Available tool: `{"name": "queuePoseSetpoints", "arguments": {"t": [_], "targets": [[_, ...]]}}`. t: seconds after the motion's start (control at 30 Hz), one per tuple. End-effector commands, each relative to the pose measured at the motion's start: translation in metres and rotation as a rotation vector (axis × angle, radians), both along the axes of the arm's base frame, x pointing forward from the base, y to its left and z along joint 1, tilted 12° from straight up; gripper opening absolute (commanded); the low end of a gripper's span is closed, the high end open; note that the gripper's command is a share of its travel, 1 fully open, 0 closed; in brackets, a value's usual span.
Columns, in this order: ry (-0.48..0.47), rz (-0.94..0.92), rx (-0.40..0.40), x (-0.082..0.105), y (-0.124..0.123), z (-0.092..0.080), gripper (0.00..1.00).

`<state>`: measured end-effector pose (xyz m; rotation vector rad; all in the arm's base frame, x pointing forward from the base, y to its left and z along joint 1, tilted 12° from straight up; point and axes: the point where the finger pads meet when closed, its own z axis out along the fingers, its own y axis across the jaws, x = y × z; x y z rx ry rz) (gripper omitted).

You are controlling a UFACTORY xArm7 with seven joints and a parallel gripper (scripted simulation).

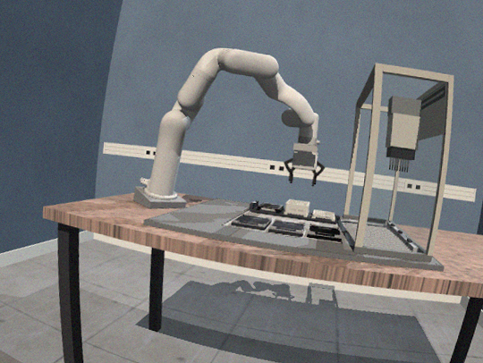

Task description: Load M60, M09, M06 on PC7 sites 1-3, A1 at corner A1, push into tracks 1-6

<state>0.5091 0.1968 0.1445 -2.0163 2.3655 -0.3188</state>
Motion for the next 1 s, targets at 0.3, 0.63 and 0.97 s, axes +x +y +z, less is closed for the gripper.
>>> {"name": "queuePoseSetpoints", "arguments": {"t": [0.3, 0.63, 0.97], "targets": [[-0.004, 0.001, 0.002, 0.004, -0.002, -0.017, 1.00], [-0.004, 0.001, 0.002, 0.006, -0.004, -0.031, 1.00], [-0.004, 0.001, 0.002, 0.008, -0.006, -0.047, 1.00]]}}
